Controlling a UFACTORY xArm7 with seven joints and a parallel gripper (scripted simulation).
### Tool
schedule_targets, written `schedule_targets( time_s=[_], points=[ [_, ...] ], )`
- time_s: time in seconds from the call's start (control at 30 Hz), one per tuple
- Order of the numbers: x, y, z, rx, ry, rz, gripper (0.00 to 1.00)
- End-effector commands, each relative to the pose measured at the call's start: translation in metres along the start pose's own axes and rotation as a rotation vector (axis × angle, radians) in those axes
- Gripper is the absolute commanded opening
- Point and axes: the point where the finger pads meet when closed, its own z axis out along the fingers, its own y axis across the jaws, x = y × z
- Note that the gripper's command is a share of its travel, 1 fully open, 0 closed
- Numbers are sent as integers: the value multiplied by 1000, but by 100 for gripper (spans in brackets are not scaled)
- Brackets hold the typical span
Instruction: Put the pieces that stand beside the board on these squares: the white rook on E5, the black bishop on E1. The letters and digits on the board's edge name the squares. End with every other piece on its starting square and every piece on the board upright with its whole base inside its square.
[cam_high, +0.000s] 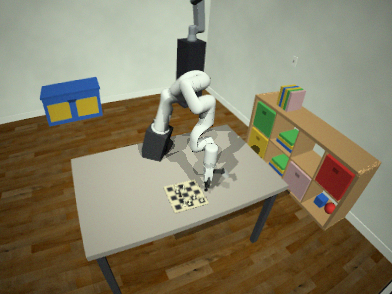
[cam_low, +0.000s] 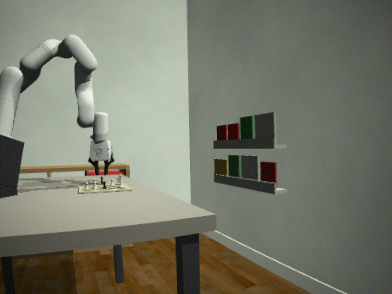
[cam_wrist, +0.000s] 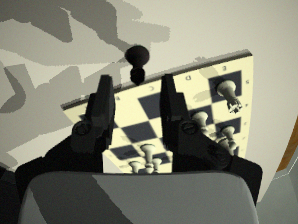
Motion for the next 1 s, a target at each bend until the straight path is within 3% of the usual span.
schedule_targets(
  time_s=[0.0, 0.6, 0.97],
  points=[
    [1, 1, -1, -3, 2, 0, 37],
    [1, 1, 9, -3, 2, 0, 37],
    [1, 1, 32, -3, 2, 0, 37]
  ],
)
